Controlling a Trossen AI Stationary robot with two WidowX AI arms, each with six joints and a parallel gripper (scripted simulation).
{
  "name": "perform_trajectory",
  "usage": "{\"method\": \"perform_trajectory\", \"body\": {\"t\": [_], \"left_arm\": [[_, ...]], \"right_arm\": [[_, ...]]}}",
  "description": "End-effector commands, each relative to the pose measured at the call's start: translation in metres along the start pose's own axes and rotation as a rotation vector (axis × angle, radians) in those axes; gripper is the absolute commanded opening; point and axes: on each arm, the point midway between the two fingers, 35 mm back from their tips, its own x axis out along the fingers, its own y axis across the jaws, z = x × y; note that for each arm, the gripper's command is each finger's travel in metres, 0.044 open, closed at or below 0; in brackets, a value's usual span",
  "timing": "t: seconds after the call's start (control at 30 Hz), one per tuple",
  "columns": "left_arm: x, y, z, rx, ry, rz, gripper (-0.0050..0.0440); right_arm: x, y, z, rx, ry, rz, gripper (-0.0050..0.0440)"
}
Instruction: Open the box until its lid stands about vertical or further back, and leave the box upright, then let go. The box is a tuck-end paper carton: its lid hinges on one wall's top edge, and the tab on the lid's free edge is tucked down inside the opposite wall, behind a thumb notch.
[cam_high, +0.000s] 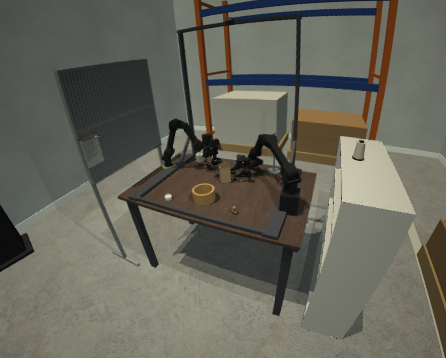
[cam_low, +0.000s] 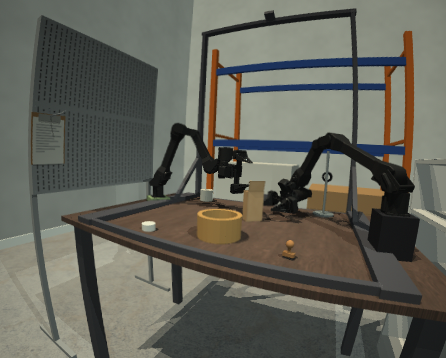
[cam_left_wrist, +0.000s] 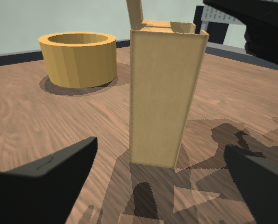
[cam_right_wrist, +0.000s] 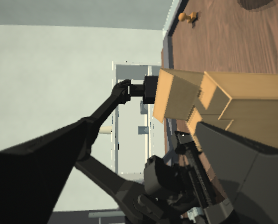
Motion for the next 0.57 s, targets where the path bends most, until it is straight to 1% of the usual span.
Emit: {"method": "perform_trajectory", "body": {"t": [0.0,0.1,0.17,0.3,0.37,0.53], "left_arm": [[-0.007,-0.001,0.005,-0.013,-0.005,0.001,0.0440],[-0.008,-0.001,0.005,-0.013,-0.006,0.001,0.0440],[-0.009,-0.002,0.009,-0.014,-0.006,0.001,0.0440],[-0.017,-0.004,0.040,-0.021,-0.003,-0.005,0.0440],[-0.020,-0.004,0.048,-0.023,-0.002,-0.006,0.0440],[-0.020,-0.004,0.050,-0.024,-0.002,-0.006,0.0440]], "right_arm": [[-0.001,0.013,0.000,0.022,-0.001,0.024,0.0440],[-0.001,0.013,0.000,0.022,-0.001,0.024,0.0440],[-0.001,0.013,0.000,0.022,-0.001,0.024,0.0440],[-0.001,0.013,0.000,0.022,-0.001,0.024,0.0440],[-0.001,0.013,0.000,0.022,-0.001,0.024,0.0440],[-0.001,0.013,0.000,0.022,-0.001,0.024,0.0440]]}}
